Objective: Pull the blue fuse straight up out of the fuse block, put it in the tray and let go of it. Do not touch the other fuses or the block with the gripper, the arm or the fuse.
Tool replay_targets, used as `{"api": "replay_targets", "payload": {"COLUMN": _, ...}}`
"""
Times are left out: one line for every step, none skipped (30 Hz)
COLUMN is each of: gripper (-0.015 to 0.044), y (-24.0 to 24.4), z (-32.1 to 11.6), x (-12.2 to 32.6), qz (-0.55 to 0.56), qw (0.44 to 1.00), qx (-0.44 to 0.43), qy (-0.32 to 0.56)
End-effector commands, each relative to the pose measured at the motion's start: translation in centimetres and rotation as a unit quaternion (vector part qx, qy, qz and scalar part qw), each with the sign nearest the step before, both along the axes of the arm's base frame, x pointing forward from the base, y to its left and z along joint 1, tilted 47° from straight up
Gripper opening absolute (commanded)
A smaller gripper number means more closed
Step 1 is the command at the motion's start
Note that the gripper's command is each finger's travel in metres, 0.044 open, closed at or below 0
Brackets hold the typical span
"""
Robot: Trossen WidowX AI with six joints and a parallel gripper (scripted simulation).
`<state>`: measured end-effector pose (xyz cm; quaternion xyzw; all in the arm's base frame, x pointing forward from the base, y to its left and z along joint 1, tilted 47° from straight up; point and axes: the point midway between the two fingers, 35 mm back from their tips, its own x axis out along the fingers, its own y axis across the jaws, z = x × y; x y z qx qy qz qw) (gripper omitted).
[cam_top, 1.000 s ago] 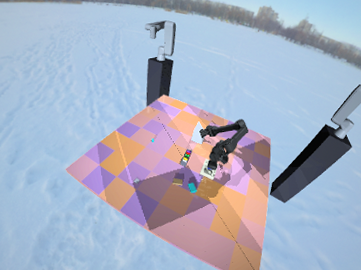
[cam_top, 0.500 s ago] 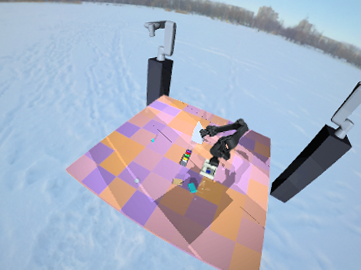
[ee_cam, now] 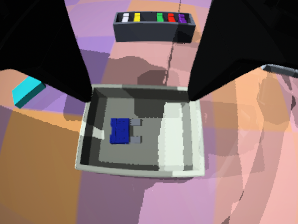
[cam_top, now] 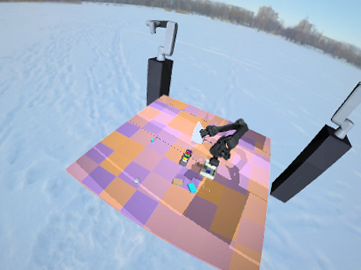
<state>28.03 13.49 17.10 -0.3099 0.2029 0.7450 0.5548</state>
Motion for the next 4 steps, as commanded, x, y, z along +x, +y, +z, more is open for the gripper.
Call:
{"api": "replay_targets", "payload": {"gripper": 0.0330, "y": 0.00, "z": 0.00, "x": 0.00, "qz": 0.000, "qw": 1.000, "qx": 0.000, "qy": 0.000}}
{"api": "replay_targets", "payload": {"gripper": 0.0330, "y": 0.00, "z": 0.00, "x": 0.00, "qz": 0.000, "qw": 1.000, "qx": 0.000, "qy": 0.000}}
{"api": "replay_targets", "payload": {"gripper": 0.0330, "y": 0.00, "z": 0.00, "x": 0.00, "qz": 0.000, "qw": 1.000, "qx": 0.000, "qy": 0.000}}
{"api": "replay_targets", "payload": {"gripper": 0.0330, "y": 0.00, "z": 0.00, "x": 0.00, "qz": 0.000, "qw": 1.000, "qx": 0.000, "qy": 0.000}}
